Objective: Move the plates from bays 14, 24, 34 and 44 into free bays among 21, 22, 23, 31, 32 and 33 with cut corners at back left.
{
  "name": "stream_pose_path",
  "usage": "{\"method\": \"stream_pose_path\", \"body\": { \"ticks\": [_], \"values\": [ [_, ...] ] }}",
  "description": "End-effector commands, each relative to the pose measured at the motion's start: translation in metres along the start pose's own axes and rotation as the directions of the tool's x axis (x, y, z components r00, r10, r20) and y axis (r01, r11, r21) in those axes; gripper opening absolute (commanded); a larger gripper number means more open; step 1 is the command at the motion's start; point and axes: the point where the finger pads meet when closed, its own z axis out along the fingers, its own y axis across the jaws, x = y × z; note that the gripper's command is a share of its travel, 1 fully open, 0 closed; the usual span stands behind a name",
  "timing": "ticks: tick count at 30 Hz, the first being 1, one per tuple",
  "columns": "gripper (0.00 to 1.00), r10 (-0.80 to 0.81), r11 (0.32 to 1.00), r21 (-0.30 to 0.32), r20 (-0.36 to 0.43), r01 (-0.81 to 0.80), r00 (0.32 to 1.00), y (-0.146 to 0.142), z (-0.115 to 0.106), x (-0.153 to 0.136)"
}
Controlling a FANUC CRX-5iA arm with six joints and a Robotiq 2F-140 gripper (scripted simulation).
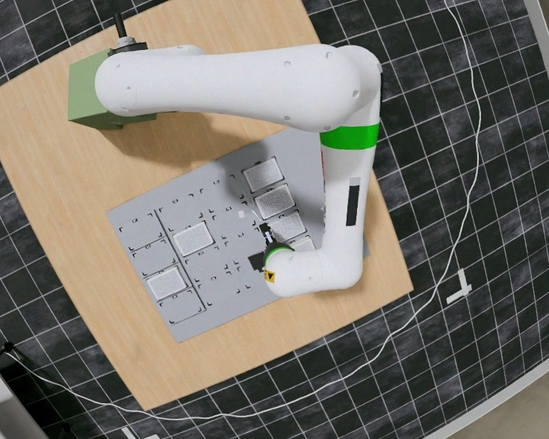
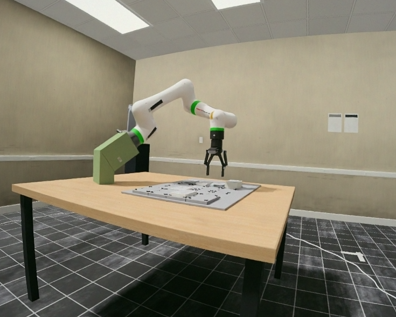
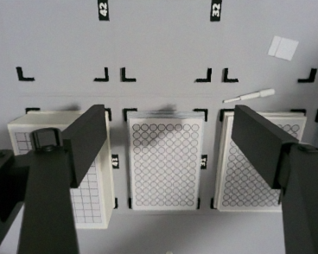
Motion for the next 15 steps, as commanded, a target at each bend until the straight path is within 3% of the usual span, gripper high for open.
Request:
{"method": "stream_pose_path", "body": {
  "ticks": [1,15],
  "values": [
    [0.7,0.0,1.0,0.001,-0.001,0.0,1.0,-0.001,-0.001,0.011],
    [0.7,0.0,1.0,0.001,-0.001,0.0,1.0,-0.001,-0.001,0.059]
  ]
}}
